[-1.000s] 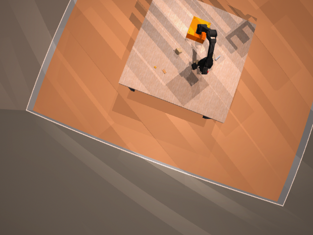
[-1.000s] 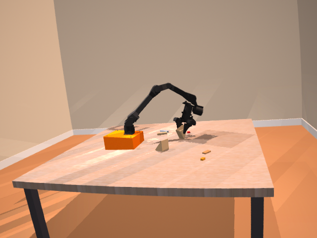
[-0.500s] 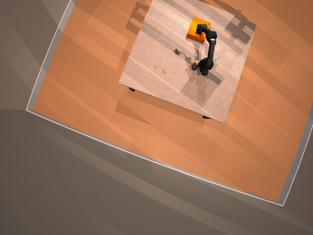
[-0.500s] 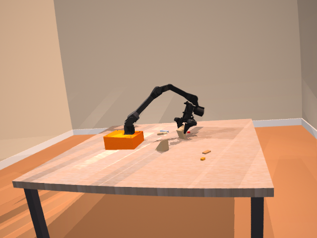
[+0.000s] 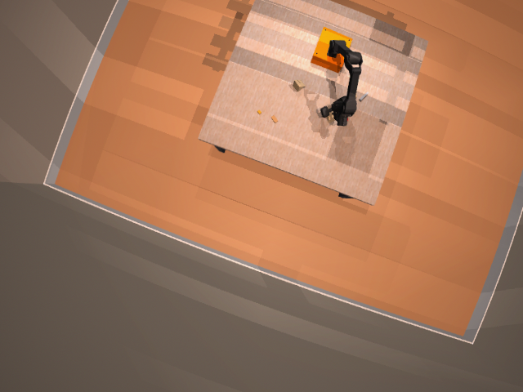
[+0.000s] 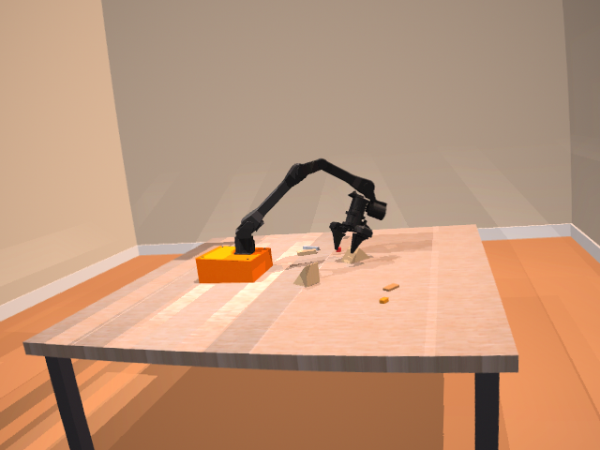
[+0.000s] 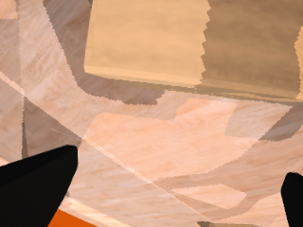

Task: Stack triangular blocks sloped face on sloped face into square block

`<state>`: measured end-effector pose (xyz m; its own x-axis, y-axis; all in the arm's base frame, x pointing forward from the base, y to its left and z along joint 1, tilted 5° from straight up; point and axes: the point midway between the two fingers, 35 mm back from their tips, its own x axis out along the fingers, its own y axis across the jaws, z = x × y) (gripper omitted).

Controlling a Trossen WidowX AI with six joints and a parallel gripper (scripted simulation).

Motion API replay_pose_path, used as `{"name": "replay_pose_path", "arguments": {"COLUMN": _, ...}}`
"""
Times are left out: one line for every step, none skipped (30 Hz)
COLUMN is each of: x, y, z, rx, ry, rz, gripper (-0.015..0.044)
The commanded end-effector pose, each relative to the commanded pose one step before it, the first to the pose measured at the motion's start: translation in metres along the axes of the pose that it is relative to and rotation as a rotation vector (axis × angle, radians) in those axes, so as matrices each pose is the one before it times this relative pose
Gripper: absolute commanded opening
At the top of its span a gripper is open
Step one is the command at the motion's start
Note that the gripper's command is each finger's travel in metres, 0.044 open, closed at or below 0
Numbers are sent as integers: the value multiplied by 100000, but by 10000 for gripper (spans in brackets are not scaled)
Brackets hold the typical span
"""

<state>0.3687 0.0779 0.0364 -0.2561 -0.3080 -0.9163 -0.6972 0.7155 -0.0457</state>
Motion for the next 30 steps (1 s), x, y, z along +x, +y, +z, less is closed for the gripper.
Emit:
{"name": "replay_pose_path", "arguments": {"x": 72, "y": 87, "z": 6, "rx": -456, "ry": 4, "rz": 434, "gripper": 440}}
{"name": "replay_pose_path", "arguments": {"x": -254, "y": -11, "z": -117, "rx": -74, "ry": -366, "rz": -218, "gripper": 440}}
{"name": "replay_pose_path", "arguments": {"x": -756, "y": -29, "z": -358, "rx": -220, "ry": -1095, "rz": -657, "gripper": 440}}
{"name": "replay_pose_path", "arguments": {"x": -988, "y": -30, "z": -484, "rx": -288, "ry": -1437, "rz": -874, "gripper": 440}}
{"name": "replay_pose_path", "arguments": {"x": -1498, "y": -27, "z": -771, "rx": -440, "ry": -2195, "rz": -1358, "gripper": 440}}
{"name": "replay_pose_path", "arguments": {"x": -1599, "y": -5, "z": -866, "rx": -472, "ry": -2361, "rz": -1493, "gripper": 440}}
{"name": "replay_pose_path", "arguments": {"x": -1617, "y": 21, "z": -922, "rx": -481, "ry": -2409, "rz": -1559, "gripper": 440}}
{"name": "replay_pose_path", "arguments": {"x": -1285, "y": 35, "z": -762, "rx": -384, "ry": -1927, "rz": -1274, "gripper": 440}}
{"name": "replay_pose_path", "arguments": {"x": -763, "y": 28, "z": -463, "rx": -229, "ry": -1148, "rz": -770, "gripper": 440}}
{"name": "replay_pose_path", "arguments": {"x": -253, "y": 10, "z": -155, "rx": -76, "ry": -382, "rz": -258, "gripper": 440}}
{"name": "replay_pose_path", "arguments": {"x": 0, "y": 0, "z": 0, "rx": 0, "ry": 0, "rz": 0, "gripper": 440}}
{"name": "replay_pose_path", "arguments": {"x": 0, "y": 0, "z": 0, "rx": 0, "ry": 0, "rz": 0, "gripper": 440}}
{"name": "replay_pose_path", "arguments": {"x": 0, "y": 0, "z": 0, "rx": 0, "ry": 0, "rz": 0, "gripper": 440}}
{"name": "replay_pose_path", "arguments": {"x": 99, "y": -28, "z": 127, "rx": 316, "ry": -139, "rz": 64, "gripper": 440}}
{"name": "replay_pose_path", "arguments": {"x": 30, "y": -138, "z": 300, "rx": 1431, "ry": -2027, "rz": 73, "gripper": 440}}
{"name": "replay_pose_path", "arguments": {"x": 303, "y": -65, "z": 83, "rx": 688, "ry": -2020, "rz": 996, "gripper": 440}}
{"name": "replay_pose_path", "arguments": {"x": 494, "y": -112, "z": 123, "rx": 1102, "ry": -3401, "rz": 1589, "gripper": 440}}
{"name": "replay_pose_path", "arguments": {"x": 584, "y": -145, "z": 120, "rx": 1267, "ry": -4211, "rz": 1822, "gripper": 440}}
{"name": "replay_pose_path", "arguments": {"x": 562, "y": -154, "z": 84, "rx": 1176, "ry": -4269, "rz": 1691, "gripper": 440}}
{"name": "replay_pose_path", "arguments": {"x": 536, "y": -160, "z": 48, "rx": 1080, "ry": -4320, "rz": 1559, "gripper": 440}}
{"name": "replay_pose_path", "arguments": {"x": 508, "y": -164, "z": 12, "rx": 979, "ry": -4366, "rz": 1428, "gripper": 440}}
{"name": "replay_pose_path", "arguments": {"x": 477, "y": -166, "z": -23, "rx": 875, "ry": -4407, "rz": 1297, "gripper": 440}}
{"name": "replay_pose_path", "arguments": {"x": 444, "y": -166, "z": -58, "rx": 766, "ry": -4443, "rz": 1168, "gripper": 440}}
{"name": "replay_pose_path", "arguments": {"x": 409, "y": -163, "z": -92, "rx": 654, "ry": -4473, "rz": 1041, "gripper": 440}}
{"name": "replay_pose_path", "arguments": {"x": 372, "y": -158, "z": -125, "rx": 538, "ry": -4495, "rz": 915, "gripper": 440}}
{"name": "replay_pose_path", "arguments": {"x": 333, "y": -149, "z": -157, "rx": 419, "ry": -4516, "rz": 792, "gripper": 440}}
{"name": "replay_pose_path", "arguments": {"x": 291, "y": -138, "z": -187, "rx": 296, "ry": -4529, "rz": 672, "gripper": 440}}
{"name": "replay_pose_path", "arguments": {"x": 249, "y": -124, "z": -214, "rx": 170, "ry": -4536, "rz": 554, "gripper": 440}}
{"name": "replay_pose_path", "arguments": {"x": 205, "y": -108, "z": -240, "rx": 42, "ry": -4538, "rz": 439, "gripper": 440}}
{"name": "replay_pose_path", "arguments": {"x": 159, "y": -88, "z": -263, "rx": -90, "ry": -4533, "rz": 328, "gripper": 440}}
